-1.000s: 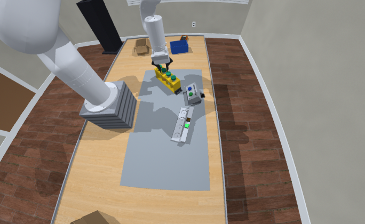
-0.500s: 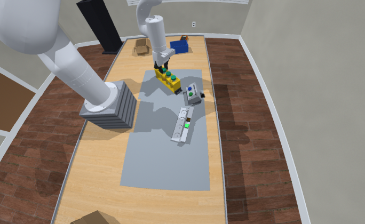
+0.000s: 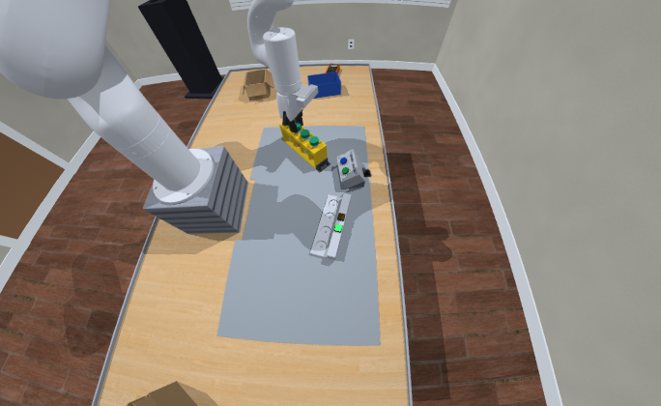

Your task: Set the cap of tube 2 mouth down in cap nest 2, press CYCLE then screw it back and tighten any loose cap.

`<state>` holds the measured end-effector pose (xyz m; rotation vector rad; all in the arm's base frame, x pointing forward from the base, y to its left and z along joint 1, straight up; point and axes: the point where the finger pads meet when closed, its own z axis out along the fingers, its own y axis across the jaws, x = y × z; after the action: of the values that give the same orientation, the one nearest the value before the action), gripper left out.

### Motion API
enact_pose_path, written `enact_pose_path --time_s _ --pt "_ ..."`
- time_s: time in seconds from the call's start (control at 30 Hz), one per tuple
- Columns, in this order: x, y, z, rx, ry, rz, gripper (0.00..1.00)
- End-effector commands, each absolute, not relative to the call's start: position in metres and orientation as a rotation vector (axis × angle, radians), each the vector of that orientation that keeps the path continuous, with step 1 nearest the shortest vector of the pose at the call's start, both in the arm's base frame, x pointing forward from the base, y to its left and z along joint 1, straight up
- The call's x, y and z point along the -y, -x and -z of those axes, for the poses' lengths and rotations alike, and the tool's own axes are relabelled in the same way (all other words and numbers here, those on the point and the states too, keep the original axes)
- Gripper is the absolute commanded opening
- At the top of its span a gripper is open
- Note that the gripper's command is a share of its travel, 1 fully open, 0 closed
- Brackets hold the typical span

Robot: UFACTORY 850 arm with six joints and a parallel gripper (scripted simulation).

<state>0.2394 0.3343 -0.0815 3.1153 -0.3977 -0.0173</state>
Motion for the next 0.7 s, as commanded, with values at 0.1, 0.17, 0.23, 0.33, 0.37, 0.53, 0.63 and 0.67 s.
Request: enact_pose_path --time_s 0.1,0.17,0.23,0.33,0.37,0.53,0.63,0.67 --pt "-0.3350 -0.2399 0.0812 0.395 -3.114 -0.002 0.00" --pt "-0.3349 -0.2399 0.0812 0.395 -3.114 -0.002 0.00" --pt "-0.3349 -0.2400 0.0812 0.473 -3.104 -0.002 0.00" --pt "-0.3349 -0.2400 0.0812 0.550 -3.090 -0.004 0.00" --pt "-0.3349 -0.2400 0.0813 0.627 -3.076 -0.004 0.00" --pt "-0.3349 -0.2400 0.0814 1.006 -2.974 -0.005 0.00" --pt "-0.3349 -0.2400 0.0816 1.226 -2.890 -0.005 0.00" --pt "-0.3349 -0.2400 0.0816 1.298 -2.859 -0.005 0.00"
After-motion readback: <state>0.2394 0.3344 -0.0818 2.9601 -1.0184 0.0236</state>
